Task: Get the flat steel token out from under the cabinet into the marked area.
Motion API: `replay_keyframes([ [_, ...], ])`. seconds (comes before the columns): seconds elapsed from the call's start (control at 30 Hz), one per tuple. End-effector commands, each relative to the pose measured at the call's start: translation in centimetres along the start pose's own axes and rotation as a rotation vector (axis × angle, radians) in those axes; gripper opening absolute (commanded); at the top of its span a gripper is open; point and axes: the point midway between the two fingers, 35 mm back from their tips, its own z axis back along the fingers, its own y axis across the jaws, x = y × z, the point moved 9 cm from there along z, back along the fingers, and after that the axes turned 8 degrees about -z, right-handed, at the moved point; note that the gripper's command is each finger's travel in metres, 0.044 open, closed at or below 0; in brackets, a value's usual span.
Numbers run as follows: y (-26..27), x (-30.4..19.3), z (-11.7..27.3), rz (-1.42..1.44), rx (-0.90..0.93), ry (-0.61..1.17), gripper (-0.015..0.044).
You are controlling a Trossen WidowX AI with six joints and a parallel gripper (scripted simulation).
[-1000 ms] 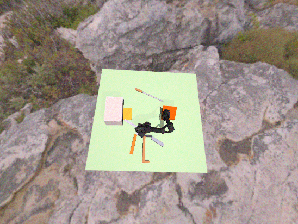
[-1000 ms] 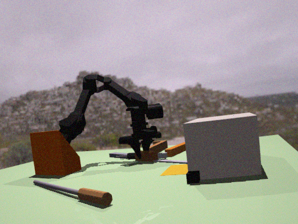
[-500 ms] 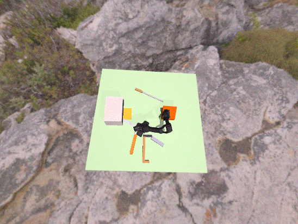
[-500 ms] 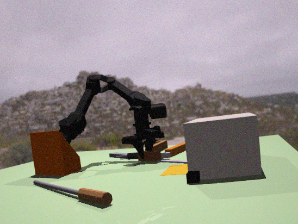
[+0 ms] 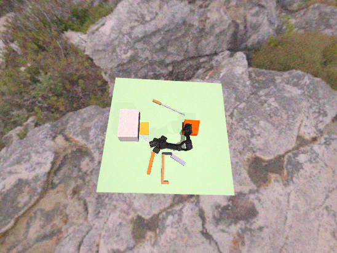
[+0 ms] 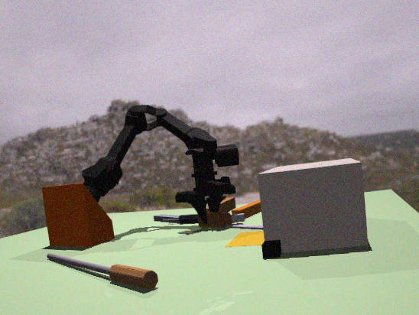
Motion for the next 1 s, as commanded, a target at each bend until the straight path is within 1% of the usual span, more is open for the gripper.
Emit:
replay_keyframes([
  [0.0, 0.2, 0.7, 0.0, 0.004, 0.001, 0.0, 0.0],
  [0.97, 0.9, 4.4, 0.0, 0.007, 0.001, -0.001, 0.0],
])
